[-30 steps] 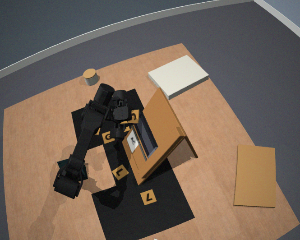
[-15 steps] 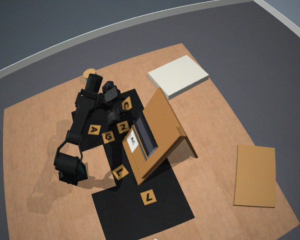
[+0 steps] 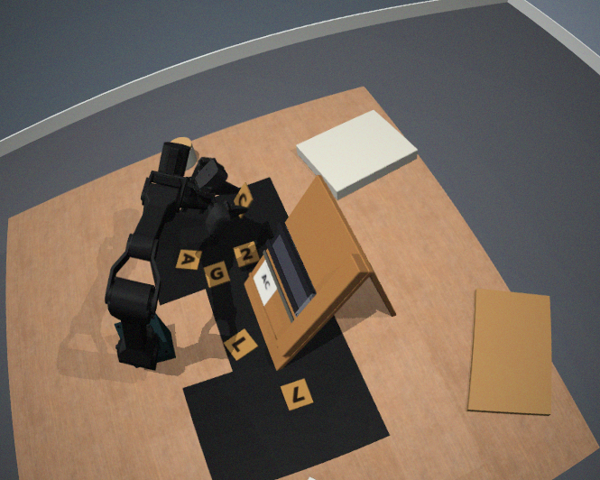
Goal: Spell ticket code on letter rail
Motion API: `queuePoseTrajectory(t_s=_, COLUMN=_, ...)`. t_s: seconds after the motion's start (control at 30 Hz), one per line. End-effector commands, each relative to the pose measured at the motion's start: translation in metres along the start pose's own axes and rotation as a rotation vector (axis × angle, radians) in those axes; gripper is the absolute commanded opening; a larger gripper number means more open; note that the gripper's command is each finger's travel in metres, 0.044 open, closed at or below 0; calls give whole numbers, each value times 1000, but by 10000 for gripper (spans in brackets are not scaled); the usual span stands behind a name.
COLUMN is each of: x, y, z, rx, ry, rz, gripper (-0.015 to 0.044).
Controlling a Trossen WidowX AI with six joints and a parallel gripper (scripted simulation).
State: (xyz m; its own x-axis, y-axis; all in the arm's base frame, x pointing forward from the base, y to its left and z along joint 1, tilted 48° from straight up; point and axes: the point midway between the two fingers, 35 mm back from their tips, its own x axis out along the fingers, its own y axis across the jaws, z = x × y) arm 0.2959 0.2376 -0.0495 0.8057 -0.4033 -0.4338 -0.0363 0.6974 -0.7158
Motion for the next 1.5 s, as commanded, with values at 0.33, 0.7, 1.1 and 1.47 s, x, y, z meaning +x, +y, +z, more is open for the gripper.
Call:
queuePoseTrajectory(t_s=0.33, x=49, y=0, z=0, rx=-11, ry=-8, rz=-10, gripper=0)
queuePoseTrajectory(t_s=0.7, x=49, y=0, z=1, rx=-11, ry=-8, rz=-10, gripper=0)
queuePoseTrajectory(t_s=1.1, x=48, y=-5, z=1, rx=-12, ry=-8, rz=-10, gripper=0)
queuePoseTrajectory(t_s=1.47, x=47, y=-11, z=2, rx=-12, ry=-8, rz=-10, gripper=0)
